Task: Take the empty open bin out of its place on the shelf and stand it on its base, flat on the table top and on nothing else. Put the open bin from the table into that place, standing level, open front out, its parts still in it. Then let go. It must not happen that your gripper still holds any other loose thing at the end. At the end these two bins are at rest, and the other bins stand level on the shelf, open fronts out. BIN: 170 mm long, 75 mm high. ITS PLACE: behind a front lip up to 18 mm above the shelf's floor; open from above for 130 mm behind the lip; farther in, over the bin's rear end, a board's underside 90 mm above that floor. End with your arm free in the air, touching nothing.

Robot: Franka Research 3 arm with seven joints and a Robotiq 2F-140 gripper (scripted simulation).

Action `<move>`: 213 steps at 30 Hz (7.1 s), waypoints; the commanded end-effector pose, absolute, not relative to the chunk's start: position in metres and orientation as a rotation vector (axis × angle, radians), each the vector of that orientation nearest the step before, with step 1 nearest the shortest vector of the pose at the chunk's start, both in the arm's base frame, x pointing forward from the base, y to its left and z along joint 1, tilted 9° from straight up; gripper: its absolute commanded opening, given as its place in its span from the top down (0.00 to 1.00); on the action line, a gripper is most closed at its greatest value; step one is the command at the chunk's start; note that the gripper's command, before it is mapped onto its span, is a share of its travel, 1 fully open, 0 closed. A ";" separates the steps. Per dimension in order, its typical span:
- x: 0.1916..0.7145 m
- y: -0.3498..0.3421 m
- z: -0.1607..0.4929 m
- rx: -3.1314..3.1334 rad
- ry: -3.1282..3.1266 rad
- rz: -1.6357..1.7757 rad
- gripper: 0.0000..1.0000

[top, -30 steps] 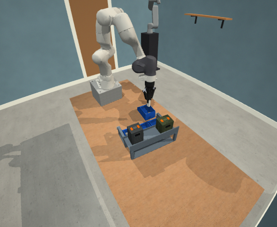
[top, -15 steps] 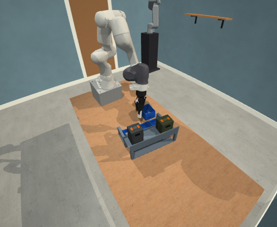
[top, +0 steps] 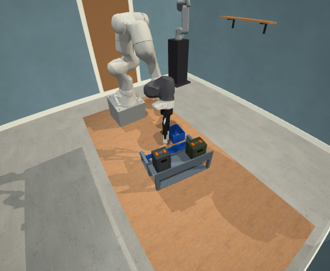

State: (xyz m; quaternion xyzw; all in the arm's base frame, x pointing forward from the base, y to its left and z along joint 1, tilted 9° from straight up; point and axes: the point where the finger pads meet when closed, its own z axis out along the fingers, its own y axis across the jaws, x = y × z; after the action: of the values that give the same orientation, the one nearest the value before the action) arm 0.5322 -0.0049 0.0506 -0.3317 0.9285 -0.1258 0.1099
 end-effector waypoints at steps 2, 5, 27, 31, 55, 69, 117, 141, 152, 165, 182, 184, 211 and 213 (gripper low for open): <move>0.535 -0.003 0.052 -1.394 2.597 -0.289 0.43; 0.535 -0.003 0.052 -1.491 2.551 -0.281 0.43; 0.535 -0.003 0.052 -1.895 2.348 -0.161 0.43; 0.535 -0.003 0.052 -1.895 2.348 -0.161 0.43; 0.538 -0.003 0.031 -1.895 2.348 -0.160 0.43; 0.542 -0.003 0.006 -1.895 2.348 -0.160 0.43; 0.547 -0.003 -0.015 -1.895 2.348 -0.160 0.43; 0.547 -0.003 -0.015 -1.895 2.348 -0.160 0.43; 0.546 -0.003 -0.015 -1.895 2.348 -0.160 0.43; 0.546 -0.003 -0.015 -1.895 2.348 -0.160 0.43; 0.545 -0.003 -0.015 -1.895 2.348 -0.160 0.43; 0.545 -0.003 -0.015 -1.895 2.348 -0.160 0.43; 0.546 -0.003 -0.019 -1.895 2.348 -0.160 0.43; 0.546 -0.003 -0.021 -1.895 2.348 -0.160 0.43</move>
State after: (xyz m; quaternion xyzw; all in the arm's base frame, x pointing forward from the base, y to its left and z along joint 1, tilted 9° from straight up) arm 0.5439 -0.0037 -0.0199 -0.6266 0.7755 -0.0514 0.0577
